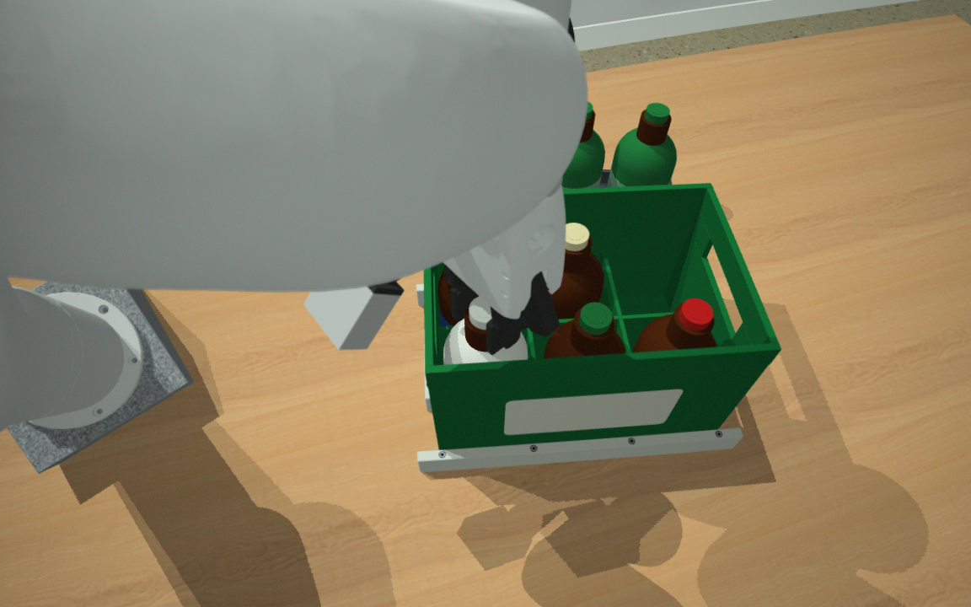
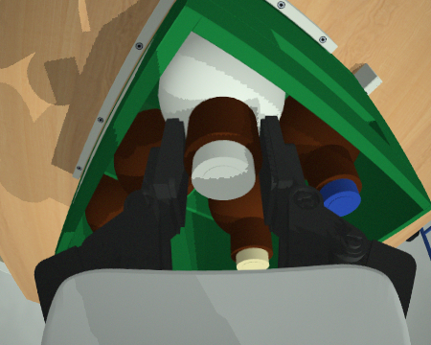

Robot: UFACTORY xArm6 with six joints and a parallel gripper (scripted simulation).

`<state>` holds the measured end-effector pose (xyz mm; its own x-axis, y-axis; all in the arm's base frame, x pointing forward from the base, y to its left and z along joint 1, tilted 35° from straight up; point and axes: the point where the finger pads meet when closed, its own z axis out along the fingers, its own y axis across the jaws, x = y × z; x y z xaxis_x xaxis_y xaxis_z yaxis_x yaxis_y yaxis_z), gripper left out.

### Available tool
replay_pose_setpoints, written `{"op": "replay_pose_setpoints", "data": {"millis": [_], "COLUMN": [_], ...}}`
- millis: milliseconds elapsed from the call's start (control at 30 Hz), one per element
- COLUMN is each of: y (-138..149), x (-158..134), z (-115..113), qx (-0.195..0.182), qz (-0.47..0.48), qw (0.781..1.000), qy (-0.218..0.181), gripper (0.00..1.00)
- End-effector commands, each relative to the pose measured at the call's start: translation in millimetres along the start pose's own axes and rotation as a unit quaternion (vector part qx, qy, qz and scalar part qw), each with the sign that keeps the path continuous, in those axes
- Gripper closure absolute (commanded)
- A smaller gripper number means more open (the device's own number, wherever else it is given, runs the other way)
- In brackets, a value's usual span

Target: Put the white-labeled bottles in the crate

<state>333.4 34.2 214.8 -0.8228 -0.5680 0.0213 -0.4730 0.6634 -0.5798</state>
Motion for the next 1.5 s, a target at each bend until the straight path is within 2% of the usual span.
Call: {"op": "replay_pose_setpoints", "data": {"millis": [0, 1467], "y": [-0.6, -0.6], "x": [-1.0, -1.0], "z": [-0.5, 4.0], "qx": [0.0, 0.0], "qz": [0.001, 0.001], "qw": [1.0, 1.0], "qy": [-0.002, -0.002], "gripper": [1.0, 1.0]}}
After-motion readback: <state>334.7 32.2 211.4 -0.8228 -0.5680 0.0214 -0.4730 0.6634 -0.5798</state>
